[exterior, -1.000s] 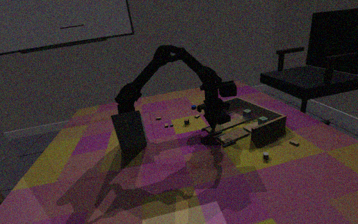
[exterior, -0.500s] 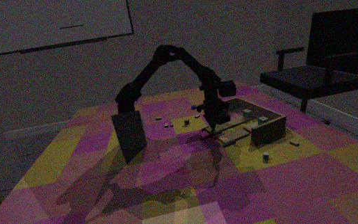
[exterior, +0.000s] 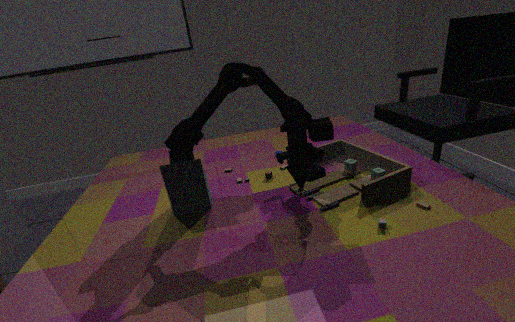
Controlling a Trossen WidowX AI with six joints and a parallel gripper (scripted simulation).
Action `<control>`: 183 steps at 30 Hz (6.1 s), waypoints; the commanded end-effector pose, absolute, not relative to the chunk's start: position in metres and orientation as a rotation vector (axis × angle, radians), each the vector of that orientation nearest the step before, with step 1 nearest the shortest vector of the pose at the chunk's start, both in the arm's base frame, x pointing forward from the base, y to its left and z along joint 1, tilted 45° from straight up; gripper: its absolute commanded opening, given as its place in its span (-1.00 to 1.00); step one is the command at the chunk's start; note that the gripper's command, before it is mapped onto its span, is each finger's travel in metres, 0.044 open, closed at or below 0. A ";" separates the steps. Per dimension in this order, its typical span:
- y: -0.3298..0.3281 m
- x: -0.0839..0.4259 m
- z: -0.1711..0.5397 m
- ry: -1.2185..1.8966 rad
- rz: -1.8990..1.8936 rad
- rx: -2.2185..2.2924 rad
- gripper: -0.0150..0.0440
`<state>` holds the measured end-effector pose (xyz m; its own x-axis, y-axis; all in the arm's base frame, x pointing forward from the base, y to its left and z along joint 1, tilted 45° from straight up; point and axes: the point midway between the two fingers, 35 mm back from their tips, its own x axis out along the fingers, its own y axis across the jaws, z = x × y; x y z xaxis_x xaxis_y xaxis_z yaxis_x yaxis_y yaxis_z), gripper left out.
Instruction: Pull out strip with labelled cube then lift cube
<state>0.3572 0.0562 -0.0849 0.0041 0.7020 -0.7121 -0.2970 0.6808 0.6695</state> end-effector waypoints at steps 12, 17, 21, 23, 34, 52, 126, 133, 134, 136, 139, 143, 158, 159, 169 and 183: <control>0.053 0.329 -0.094 1.374 0.815 0.380 -0.49; 0.052 0.321 -0.095 1.374 0.814 0.381 -0.49; 0.051 0.315 -0.097 1.375 0.814 0.381 -0.49; 0.050 0.312 -0.097 1.375 0.814 0.381 -0.49; 0.047 0.297 -0.101 1.376 0.814 0.381 -0.49; 0.041 0.270 -0.106 1.378 0.813 0.381 -0.49; 0.025 0.202 -0.120 1.382 0.812 0.381 -0.49; 0.025 0.202 -0.120 1.382 0.812 0.381 -0.49; 0.025 0.202 -0.120 1.382 0.812 0.381 -0.49; 0.025 0.202 -0.120 1.382 0.812 0.381 -0.49; 0.020 0.213 -0.117 1.354 0.805 0.372 -0.49; -0.006 0.215 -0.090 1.380 0.809 0.378 -0.49; 0.005 0.251 -0.079 1.302 0.917 0.251 0.40; 0.006 0.255 -0.077 1.302 0.917 0.251 0.49; 0.011 0.286 -0.068 1.300 0.918 0.251 1.00; 0.017 0.330 -0.055 1.297 0.918 0.250 1.00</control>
<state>0.3179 0.0152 -0.0587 -0.0179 0.6987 -0.7152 -0.4389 0.6372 0.6335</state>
